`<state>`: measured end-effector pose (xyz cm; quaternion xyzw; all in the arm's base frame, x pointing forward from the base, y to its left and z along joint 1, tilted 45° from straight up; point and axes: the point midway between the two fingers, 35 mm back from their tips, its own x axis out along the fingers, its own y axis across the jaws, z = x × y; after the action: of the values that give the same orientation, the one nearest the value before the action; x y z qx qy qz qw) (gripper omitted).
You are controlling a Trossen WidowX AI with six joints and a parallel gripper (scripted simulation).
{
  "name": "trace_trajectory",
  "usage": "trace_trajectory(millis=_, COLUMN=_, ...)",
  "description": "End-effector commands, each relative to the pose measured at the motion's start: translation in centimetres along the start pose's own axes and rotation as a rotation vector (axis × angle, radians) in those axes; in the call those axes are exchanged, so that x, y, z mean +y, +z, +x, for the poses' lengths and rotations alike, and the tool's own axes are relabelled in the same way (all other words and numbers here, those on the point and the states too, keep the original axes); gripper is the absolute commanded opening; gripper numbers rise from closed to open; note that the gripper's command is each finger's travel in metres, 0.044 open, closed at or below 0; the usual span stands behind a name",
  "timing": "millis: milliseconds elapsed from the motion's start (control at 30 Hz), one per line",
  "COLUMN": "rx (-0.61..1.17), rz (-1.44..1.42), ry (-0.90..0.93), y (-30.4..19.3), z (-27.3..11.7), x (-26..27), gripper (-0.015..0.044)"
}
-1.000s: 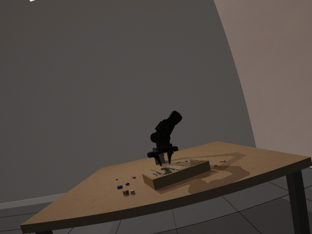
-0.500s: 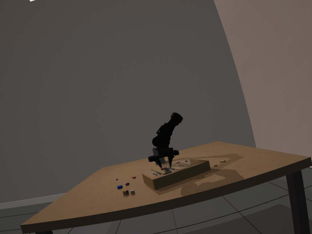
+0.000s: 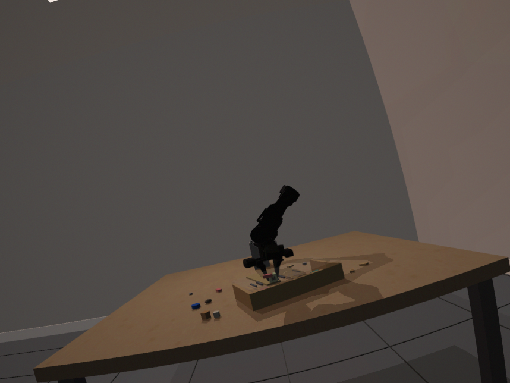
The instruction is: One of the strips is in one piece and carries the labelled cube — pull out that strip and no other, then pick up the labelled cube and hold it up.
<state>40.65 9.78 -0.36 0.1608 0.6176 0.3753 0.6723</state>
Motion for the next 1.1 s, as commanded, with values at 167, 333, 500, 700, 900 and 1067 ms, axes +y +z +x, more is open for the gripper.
trace_trajectory(millis=167, rx=0.000, rz=0.000, ry=0.000, y=0.0, z=0.0, x=0.0, gripper=0.0046)
trace_trajectory(millis=333, rx=0.000, rz=0.003, ry=0.000, y=-1.4, z=-1.2, x=0.1, gripper=0.0000)
trace_trajectory(millis=500, rx=0.001, rz=0.007, ry=0.001, y=-3.5, z=-2.8, x=0.3, gripper=0.0000)
trace_trajectory(millis=700, rx=0.002, rz=0.011, ry=0.004, y=-5.9, z=-4.2, x=0.7, gripper=0.0000)
trace_trajectory(millis=900, rx=0.003, rz=0.010, ry=0.005, y=-6.5, z=-4.3, x=0.8, gripper=0.0000)
trace_trajectory(millis=1067, rx=0.004, rz=0.009, ry=0.005, y=-8.3, z=-4.3, x=1.1, gripper=0.0000)
